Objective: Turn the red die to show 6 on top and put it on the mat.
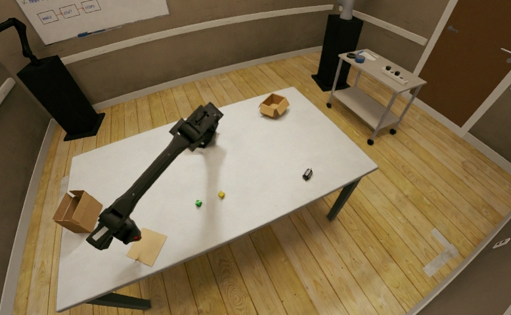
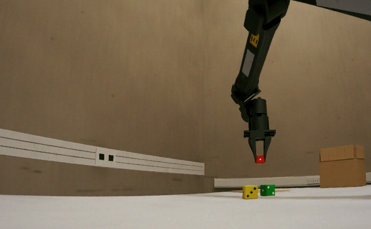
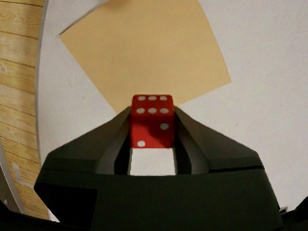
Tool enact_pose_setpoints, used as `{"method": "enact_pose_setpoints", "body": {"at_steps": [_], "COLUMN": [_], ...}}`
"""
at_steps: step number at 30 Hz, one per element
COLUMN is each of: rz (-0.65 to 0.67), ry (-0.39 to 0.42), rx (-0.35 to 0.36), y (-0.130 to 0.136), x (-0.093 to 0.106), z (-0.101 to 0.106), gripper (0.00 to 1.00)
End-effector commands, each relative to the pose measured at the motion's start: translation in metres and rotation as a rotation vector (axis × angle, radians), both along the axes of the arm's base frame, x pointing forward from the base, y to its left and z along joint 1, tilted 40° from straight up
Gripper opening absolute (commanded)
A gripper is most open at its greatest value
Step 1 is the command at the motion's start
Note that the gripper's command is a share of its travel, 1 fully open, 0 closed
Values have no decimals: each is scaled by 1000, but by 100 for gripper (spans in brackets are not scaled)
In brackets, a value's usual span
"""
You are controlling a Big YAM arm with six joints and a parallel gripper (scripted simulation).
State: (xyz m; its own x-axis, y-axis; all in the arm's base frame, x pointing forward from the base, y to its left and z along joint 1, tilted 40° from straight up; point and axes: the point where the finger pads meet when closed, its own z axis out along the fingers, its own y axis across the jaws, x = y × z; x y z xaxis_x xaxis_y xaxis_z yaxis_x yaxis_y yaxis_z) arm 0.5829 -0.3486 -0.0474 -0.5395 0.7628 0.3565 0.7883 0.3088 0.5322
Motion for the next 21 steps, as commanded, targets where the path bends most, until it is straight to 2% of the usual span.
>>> {"method": "enact_pose_setpoints", "body": {"at_steps": [1,9,12,15,21], "rz": [123,289,296,379,389], "ry": [-122,-235,-240,-301,-328], "rx": [-74,-134,-137,-170,-197], "y": [-14,-7,-6,-6,-13], "x": [16,22,22,24,26], "z": [10,8,8,6,5], "gripper": [20,20,20,20,20]}}
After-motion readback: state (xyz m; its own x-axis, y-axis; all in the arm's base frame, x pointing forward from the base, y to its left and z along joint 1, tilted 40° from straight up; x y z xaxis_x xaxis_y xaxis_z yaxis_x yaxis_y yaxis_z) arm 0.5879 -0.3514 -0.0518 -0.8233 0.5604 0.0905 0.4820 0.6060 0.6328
